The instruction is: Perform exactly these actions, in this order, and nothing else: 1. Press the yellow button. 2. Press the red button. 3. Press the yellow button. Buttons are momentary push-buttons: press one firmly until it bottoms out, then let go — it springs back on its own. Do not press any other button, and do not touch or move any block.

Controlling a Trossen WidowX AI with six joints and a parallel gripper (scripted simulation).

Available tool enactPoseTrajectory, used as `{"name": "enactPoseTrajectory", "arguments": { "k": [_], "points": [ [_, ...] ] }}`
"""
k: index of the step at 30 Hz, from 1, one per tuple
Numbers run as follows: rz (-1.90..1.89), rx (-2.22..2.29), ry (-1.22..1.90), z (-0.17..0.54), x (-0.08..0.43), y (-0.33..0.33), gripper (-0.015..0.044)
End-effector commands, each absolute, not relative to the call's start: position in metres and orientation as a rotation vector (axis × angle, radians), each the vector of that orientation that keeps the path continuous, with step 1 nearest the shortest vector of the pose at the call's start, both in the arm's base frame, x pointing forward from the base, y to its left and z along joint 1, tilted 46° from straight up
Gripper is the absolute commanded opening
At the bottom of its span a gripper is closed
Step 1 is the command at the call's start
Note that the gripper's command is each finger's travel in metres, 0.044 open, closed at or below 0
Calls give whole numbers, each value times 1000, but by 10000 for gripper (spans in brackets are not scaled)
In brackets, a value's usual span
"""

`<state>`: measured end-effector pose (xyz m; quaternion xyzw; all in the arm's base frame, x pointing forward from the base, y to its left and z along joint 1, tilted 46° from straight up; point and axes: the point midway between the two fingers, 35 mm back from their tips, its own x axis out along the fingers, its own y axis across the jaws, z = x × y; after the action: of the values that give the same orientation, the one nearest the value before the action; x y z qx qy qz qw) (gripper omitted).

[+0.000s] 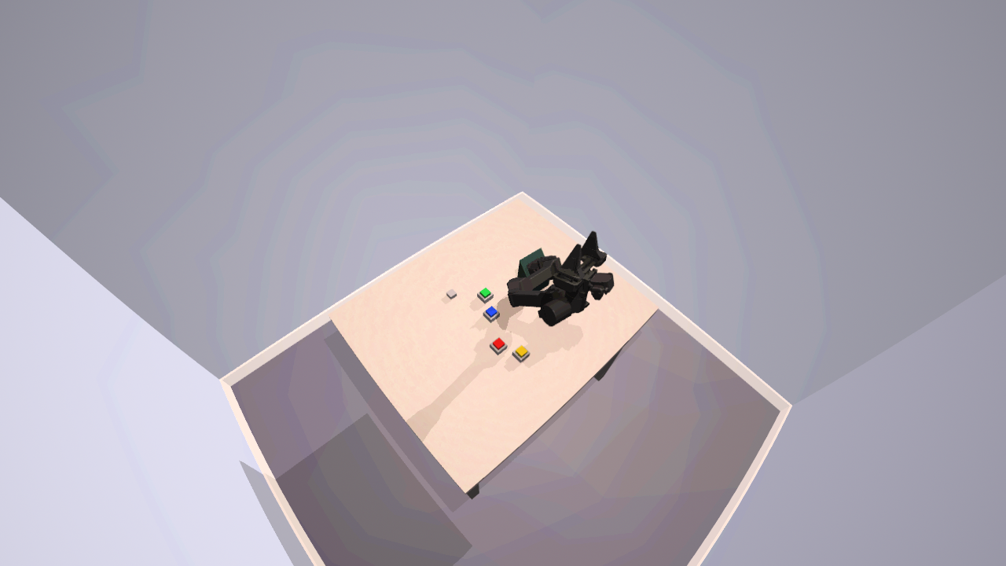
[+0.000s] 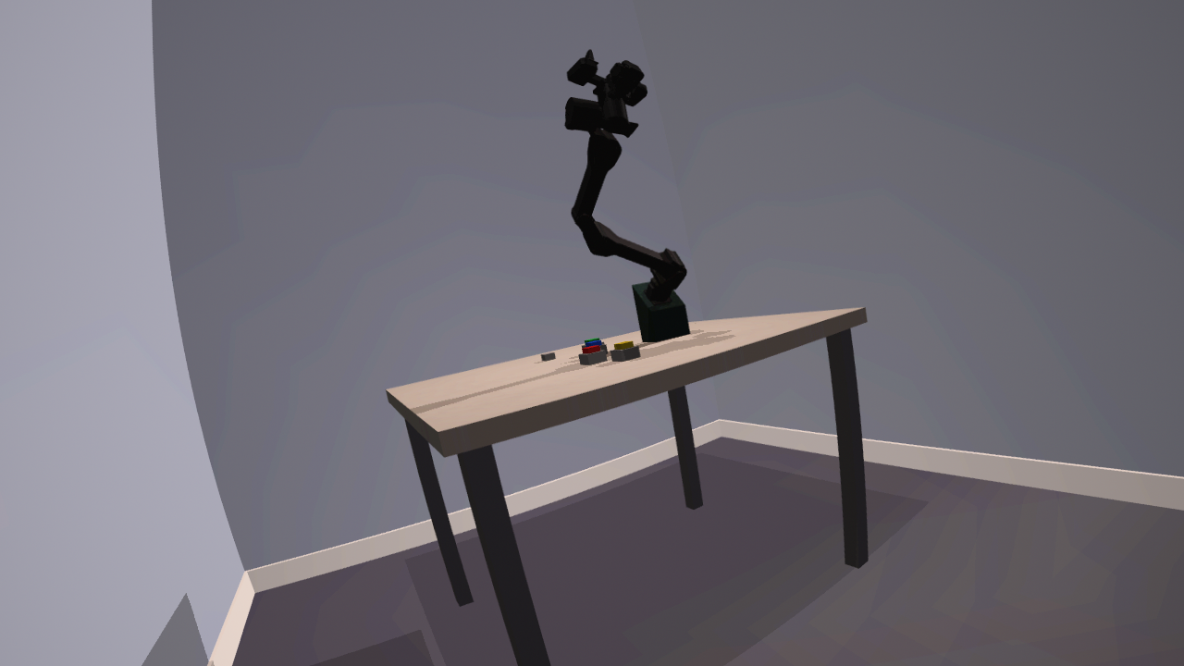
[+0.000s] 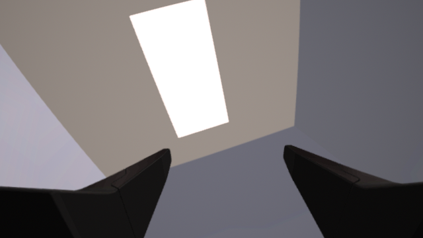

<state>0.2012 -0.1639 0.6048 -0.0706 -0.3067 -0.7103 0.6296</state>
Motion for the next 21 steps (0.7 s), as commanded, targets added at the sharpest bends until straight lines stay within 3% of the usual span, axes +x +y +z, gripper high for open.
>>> {"name": "enactPoseTrajectory", "arguments": {
  "k": [1, 11, 21],
  "points": [
    [-1635, -166, -709, 606, 197, -164, 400],
    [-2112, -293, -898, 623, 23, -159, 400],
    [-2724, -437, -1147, 595, -128, -27, 400]
  ]
}}
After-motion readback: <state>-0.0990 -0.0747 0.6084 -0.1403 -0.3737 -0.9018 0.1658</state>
